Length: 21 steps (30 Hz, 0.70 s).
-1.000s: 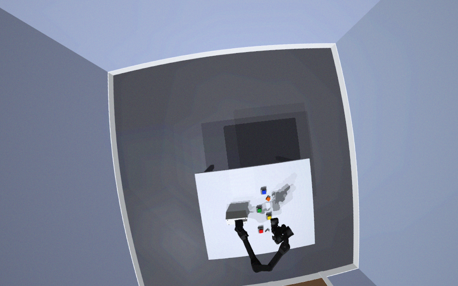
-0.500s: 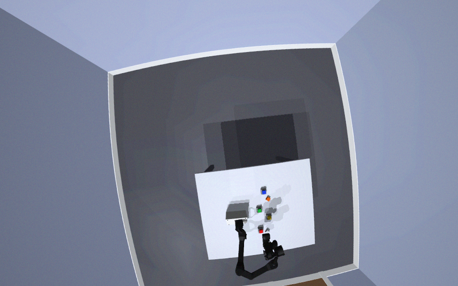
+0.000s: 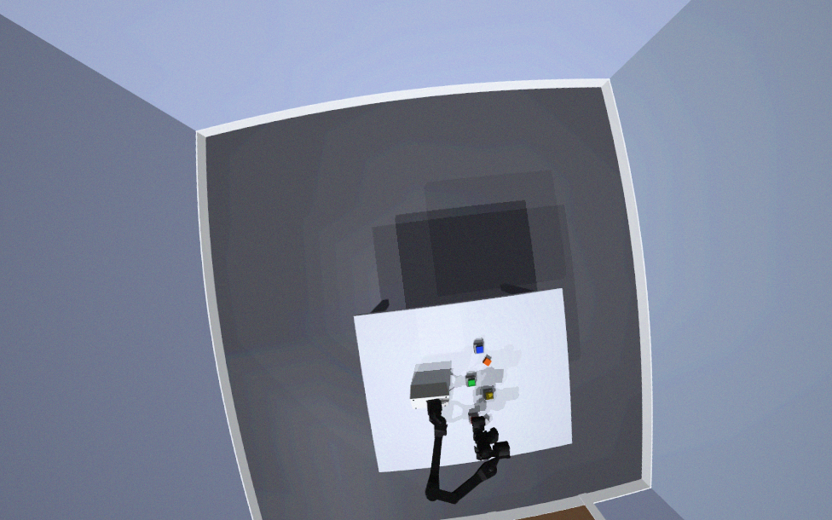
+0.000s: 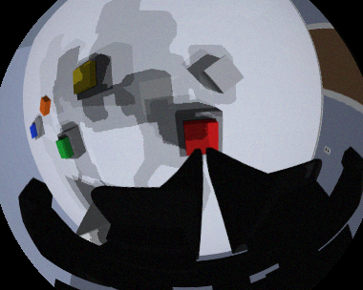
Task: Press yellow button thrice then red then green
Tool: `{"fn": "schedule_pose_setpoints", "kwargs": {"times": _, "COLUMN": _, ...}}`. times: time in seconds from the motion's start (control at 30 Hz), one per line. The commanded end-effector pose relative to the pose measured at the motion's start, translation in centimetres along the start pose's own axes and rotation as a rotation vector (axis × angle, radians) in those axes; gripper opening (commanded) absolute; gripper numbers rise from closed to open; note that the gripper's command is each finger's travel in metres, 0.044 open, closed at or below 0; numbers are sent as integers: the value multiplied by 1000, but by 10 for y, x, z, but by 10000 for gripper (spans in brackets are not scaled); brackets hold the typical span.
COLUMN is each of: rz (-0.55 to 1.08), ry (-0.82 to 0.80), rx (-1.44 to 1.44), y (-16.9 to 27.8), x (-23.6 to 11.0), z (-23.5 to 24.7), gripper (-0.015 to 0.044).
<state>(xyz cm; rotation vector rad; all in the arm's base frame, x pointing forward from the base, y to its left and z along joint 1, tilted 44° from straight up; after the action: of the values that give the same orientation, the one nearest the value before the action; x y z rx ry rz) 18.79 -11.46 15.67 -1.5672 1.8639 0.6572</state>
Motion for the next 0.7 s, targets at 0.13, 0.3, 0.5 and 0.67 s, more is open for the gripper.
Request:
{"fn": "schedule_pose_setpoints", "kwargs": {"times": 0.13, "rz": -9, "ry": 8, "rx": 2, "y": 0, "x": 11, "z": -1, "gripper": 20}}
{"fn": "schedule_pose_setpoints", "kwargs": {"times": 0.3, "rz": -9, "ry": 8, "rx": 2, "y": -1, "x": 19, "z": -2, "gripper": 20}}
{"fn": "schedule_pose_setpoints", "kwargs": {"times": 0.5, "rz": -10, "ry": 9, "rx": 2, "y": 0, "x": 29, "z": -2, "gripper": 20}}
{"fn": "schedule_pose_setpoints", "kwargs": {"times": 0.67, "rz": -10, "ry": 10, "rx": 2, "y": 0, "x": 34, "z": -2, "gripper": 20}}
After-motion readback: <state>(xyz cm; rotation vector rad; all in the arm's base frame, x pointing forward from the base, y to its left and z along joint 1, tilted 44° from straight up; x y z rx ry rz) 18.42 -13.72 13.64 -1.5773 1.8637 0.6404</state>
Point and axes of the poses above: the point midway between the two fingers, 35 mm back from their tips, its own x axis out along the fingers, its own z axis across the jaws, y = z × x, the point moved 4 cm from there along -x, back along the fingers, and after that the axes turned 2 degrees about x, right-handed, at the moved point
